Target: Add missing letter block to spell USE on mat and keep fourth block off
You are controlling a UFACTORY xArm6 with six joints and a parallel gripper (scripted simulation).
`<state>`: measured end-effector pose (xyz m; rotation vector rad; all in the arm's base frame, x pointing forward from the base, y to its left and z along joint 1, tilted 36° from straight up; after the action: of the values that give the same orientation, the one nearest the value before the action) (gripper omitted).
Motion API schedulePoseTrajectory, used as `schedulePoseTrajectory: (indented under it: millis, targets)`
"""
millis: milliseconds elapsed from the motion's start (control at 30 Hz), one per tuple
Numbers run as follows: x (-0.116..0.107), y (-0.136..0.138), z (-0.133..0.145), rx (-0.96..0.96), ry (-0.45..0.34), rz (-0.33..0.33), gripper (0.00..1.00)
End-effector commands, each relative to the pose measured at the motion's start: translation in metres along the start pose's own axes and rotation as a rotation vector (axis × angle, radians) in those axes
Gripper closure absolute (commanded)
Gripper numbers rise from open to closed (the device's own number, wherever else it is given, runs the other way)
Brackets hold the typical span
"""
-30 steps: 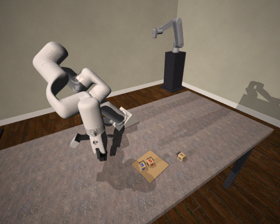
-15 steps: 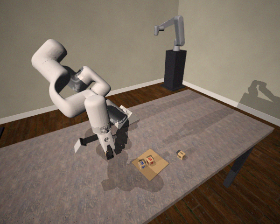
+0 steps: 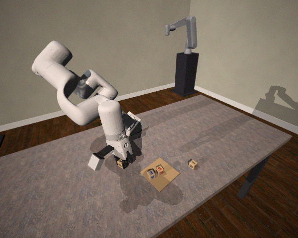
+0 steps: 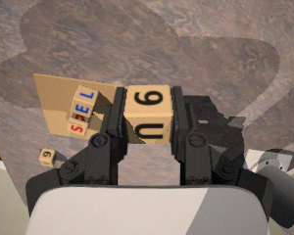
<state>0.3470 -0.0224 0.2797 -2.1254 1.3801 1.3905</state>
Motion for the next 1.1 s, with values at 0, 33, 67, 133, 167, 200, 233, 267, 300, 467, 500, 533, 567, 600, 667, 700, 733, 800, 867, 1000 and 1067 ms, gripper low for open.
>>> schedulePoseTrajectory:
  millis: [0,33,67,133,167,200,233,267,300,467,500,533,567,600,667,700,733,800,867,1000,1067]
  targets:
    - [-0.001,-0.010,0.002,-0.138,-0.005,-0.004,0.73]
    - [-0.002,-0.011,0.003,-0.159,-0.006,-0.004,0.73]
    - [-0.002,-0.013,0.003,-0.185,-0.006,-0.004,0.73]
    - [-0.002,-0.017,0.005,-0.244,-0.006,-0.004,0.73]
    - [-0.002,-0.019,0.006,-0.272,-0.006,-0.005,0.73]
    - [-0.002,-0.021,0.007,-0.301,-0.006,-0.005,0.73]
    - [-0.002,-0.023,0.008,-0.330,-0.007,-0.005,0.73]
    - [-0.002,-0.025,0.009,-0.357,-0.007,-0.005,0.73]
    - [-0.002,-0.027,0.010,-0.386,-0.007,-0.005,0.73]
    - [-0.002,-0.034,0.013,-0.499,-0.007,-0.006,0.73]
    - [-0.002,-0.034,0.013,-0.499,-0.007,-0.006,0.73]
    - [-0.003,-0.040,0.016,-0.582,-0.007,-0.006,0.73]
    - [-0.003,-0.041,0.017,-0.603,-0.007,-0.007,0.73]
    - [-0.003,-0.043,0.018,-0.624,-0.007,-0.007,0.73]
    - [-0.003,-0.047,0.020,-0.679,-0.007,-0.007,0.73]
    - [-0.003,-0.049,0.021,-0.709,-0.007,-0.007,0.73]
    - [-0.003,-0.050,0.022,-0.737,-0.007,-0.007,0.73]
    - [-0.003,-0.054,0.025,-0.793,-0.007,-0.007,0.73]
    - [-0.003,-0.058,0.027,-0.851,-0.007,-0.008,0.73]
    - [-0.003,-0.066,0.032,-0.964,-0.007,-0.008,0.73]
    - [-0.003,-0.066,0.032,-0.964,-0.007,-0.008,0.73]
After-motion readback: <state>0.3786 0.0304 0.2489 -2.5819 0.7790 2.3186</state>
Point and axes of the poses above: the point where the finger pads meet when closed, its own x axis out along the fingers, its own y axis across the jaws, z = x × y, the point moved 10 cm from there along -x, back along the fingers, and after that the axes turned 12 degrees about -x, right-handed, at the moved point
